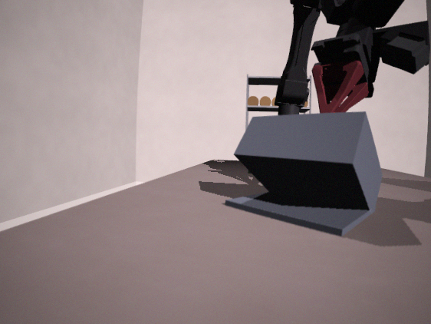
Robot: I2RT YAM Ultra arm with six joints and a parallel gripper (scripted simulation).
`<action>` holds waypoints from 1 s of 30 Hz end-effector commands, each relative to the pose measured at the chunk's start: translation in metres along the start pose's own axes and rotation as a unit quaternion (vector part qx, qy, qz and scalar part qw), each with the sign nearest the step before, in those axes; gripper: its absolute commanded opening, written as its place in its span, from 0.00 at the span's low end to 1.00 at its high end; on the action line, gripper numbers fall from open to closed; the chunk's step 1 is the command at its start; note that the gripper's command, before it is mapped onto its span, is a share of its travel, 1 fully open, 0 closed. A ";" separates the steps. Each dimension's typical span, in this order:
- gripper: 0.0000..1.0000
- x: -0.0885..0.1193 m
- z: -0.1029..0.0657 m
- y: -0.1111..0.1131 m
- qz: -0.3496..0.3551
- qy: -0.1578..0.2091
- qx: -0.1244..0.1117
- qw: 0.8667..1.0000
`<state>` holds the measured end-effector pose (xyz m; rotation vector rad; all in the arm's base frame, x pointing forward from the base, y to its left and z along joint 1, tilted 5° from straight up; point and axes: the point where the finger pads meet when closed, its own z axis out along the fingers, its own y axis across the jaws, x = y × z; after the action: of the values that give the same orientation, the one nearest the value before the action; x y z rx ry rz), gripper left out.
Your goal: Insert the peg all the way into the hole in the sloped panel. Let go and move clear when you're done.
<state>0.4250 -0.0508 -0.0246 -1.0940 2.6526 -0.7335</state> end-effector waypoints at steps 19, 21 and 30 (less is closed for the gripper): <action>1.00 -0.002 -0.003 -0.004 0.003 -0.004 0.005 1.000; 1.00 -0.002 -0.003 -0.004 0.003 -0.004 0.005 1.000; 1.00 -0.003 -0.015 -0.005 0.003 -0.004 0.006 1.000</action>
<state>0.4225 -0.0503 -0.0247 -1.1028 2.6605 -0.7305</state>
